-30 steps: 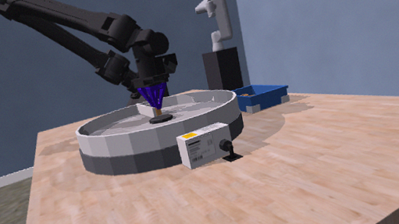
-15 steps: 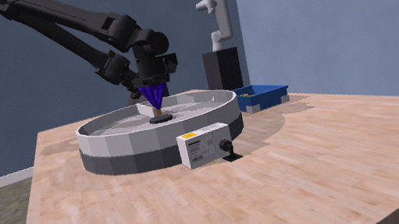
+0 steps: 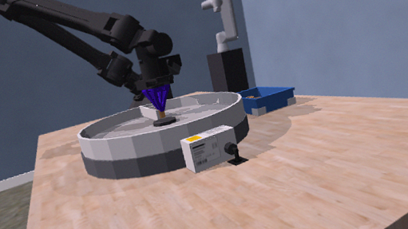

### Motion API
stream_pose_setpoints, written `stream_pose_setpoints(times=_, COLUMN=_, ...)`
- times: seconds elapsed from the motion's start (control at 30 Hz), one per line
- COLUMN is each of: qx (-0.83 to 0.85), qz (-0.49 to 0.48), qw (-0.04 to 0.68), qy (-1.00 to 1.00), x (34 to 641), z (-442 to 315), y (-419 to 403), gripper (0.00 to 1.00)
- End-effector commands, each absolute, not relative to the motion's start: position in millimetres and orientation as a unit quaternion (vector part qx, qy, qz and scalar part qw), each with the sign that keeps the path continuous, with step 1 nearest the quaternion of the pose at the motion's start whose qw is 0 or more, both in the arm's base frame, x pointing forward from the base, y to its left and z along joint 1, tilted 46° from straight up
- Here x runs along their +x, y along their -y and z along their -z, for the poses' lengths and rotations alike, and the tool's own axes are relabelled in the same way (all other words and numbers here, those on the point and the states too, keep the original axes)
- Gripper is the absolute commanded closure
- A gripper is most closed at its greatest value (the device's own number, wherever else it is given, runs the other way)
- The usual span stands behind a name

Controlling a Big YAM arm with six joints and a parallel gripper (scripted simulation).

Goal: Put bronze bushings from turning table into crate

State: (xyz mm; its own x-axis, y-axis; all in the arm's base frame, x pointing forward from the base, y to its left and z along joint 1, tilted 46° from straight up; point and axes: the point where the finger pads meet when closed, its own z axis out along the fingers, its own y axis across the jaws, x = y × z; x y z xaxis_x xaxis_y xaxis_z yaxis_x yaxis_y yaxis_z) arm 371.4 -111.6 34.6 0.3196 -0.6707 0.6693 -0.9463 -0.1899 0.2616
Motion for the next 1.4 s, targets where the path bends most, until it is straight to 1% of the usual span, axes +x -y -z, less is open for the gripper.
stream_pose_setpoints(times=0.0, qx=0.745, qz=-0.216, qw=0.329, qy=0.538, x=378.3, z=-44.4, y=111.1, gripper=1.0)
stream_pose_setpoints(times=0.57, qx=0.746, qz=-0.216, qw=0.329, qy=0.538, x=378.4, z=-44.6, y=110.9, gripper=1.0)
stream_pose_setpoints(times=0.7, qx=0.742, qz=-0.233, qw=0.315, qy=0.544, x=391.0, z=-56.5, y=99.4, gripper=1.0)
stream_pose_setpoints(times=1.2, qx=0.743, qz=-0.232, qw=0.311, qy=0.545, x=392.5, z=-94.0, y=59.6, gripper=1.0)
stream_pose_setpoints(times=1.33, qx=0.745, qz=-0.224, qw=0.318, qy=0.542, x=391.7, z=-89.4, y=55.9, gripper=1.0)
stream_pose_setpoints(times=1.37, qx=0.748, qz=-0.215, qw=0.327, qy=0.537, x=381.7, z=-81.9, y=56.6, gripper=1.0)
